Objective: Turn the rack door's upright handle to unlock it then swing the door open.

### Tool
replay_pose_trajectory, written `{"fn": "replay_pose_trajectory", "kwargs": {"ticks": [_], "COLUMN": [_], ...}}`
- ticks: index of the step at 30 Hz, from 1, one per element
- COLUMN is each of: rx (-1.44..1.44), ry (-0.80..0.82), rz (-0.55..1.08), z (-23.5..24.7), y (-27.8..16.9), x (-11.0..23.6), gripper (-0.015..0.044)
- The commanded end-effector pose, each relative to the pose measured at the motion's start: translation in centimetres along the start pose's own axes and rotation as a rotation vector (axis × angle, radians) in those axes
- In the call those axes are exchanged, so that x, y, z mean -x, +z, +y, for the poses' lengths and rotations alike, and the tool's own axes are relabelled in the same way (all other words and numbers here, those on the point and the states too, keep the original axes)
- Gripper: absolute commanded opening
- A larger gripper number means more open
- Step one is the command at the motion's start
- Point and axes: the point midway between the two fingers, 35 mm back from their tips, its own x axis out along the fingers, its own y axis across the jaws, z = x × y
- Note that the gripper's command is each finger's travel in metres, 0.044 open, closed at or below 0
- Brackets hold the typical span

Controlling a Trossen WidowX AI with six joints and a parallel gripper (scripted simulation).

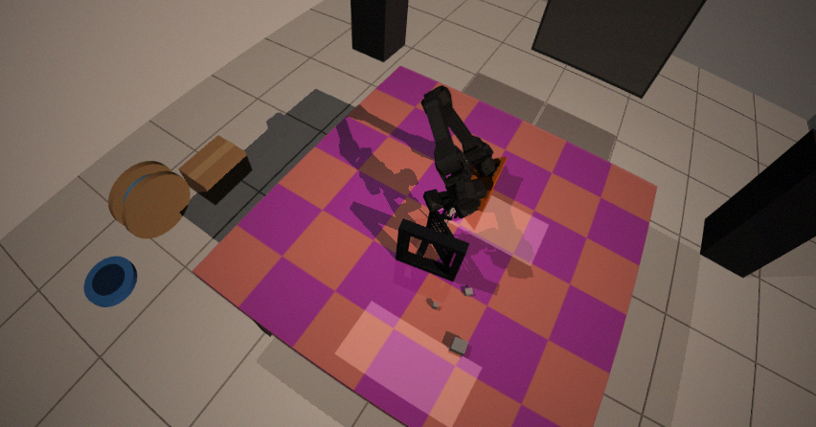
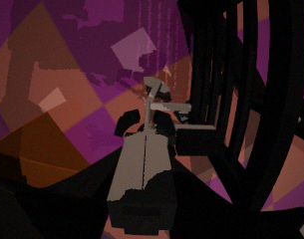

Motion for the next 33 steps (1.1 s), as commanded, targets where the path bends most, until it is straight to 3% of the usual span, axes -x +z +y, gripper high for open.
{"fn": "replay_pose_trajectory", "kwargs": {"ticks": [1,33], "rx": [-0.085,-0.559], "ry": [-0.004,0.0], "rz": [-0.005,-0.007], "z": [0.5,6.1], "y": [0.3,3.4], "x": [0.0,0.0], "gripper": [0.0022,0.0022]}}
